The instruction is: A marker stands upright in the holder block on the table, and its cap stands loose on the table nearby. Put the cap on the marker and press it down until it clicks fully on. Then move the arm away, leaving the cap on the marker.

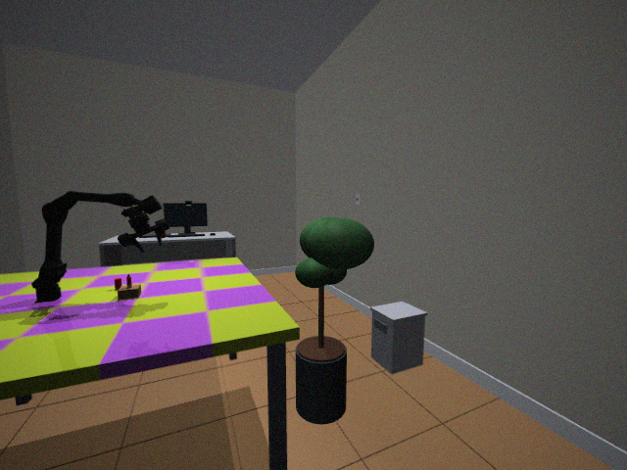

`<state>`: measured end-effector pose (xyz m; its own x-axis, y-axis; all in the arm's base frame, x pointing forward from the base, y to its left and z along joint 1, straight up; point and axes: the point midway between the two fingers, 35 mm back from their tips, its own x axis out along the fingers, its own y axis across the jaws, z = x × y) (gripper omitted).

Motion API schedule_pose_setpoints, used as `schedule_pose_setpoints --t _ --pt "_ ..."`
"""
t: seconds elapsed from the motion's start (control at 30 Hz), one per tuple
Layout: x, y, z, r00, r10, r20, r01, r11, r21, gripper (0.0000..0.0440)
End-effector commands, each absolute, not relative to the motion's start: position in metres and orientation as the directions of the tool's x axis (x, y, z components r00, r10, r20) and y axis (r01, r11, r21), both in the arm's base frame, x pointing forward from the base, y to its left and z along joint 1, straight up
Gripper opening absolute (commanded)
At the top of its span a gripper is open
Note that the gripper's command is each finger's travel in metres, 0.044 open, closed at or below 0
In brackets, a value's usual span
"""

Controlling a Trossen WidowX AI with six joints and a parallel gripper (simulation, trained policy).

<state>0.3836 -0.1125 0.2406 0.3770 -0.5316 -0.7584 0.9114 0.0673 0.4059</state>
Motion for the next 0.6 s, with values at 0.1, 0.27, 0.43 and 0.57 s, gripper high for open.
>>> schedule_pose_setpoints --t 0.1,0.27,0.43,0.57 --pt "0.383 -0.096 0.227 0.351 -0.485 -0.801 0.925 0.047 0.377 0.0318" --pt "0.38 -0.084 0.219 0.332 -0.449 -0.829 0.934 0.033 0.356 0.032" --pt "0.375 -0.071 0.211 0.307 -0.415 -0.856 0.944 0.019 0.33 0.0321" --pt "0.37 -0.062 0.204 0.284 -0.389 -0.877 0.952 0.008 0.305 0.0323"
